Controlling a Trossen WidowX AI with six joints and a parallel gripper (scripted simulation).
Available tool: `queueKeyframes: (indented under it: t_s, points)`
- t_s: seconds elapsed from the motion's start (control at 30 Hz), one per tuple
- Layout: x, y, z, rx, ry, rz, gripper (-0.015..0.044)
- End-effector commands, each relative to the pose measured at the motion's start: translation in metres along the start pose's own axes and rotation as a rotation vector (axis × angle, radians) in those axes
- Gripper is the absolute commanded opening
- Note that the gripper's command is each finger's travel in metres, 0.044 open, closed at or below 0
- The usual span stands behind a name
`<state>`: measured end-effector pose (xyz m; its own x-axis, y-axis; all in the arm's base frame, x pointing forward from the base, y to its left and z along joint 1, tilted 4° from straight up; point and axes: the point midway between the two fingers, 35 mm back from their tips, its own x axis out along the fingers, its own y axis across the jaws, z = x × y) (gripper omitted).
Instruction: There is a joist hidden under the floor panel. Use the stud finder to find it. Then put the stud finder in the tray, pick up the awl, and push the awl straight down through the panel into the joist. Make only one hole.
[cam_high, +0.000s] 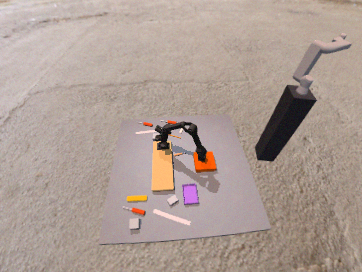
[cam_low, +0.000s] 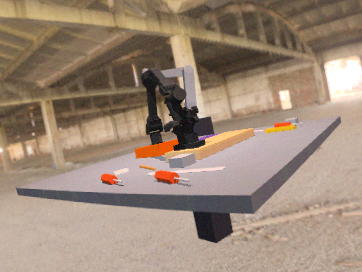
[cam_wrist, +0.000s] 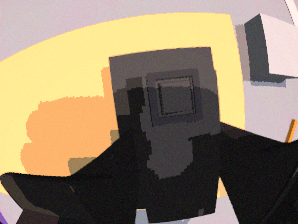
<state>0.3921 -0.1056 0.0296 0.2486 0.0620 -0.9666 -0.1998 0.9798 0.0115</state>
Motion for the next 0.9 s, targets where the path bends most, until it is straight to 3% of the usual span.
queueKeyframes:
  t_s: [0.0, 0.87]
  points:
    - [0.001, 0.008, -0.001, 0.003, 0.003, 0.004, 0.0000]
    - [0.001, 0.048, -0.001, 0.004, 0.002, 0.008, 0.0000]
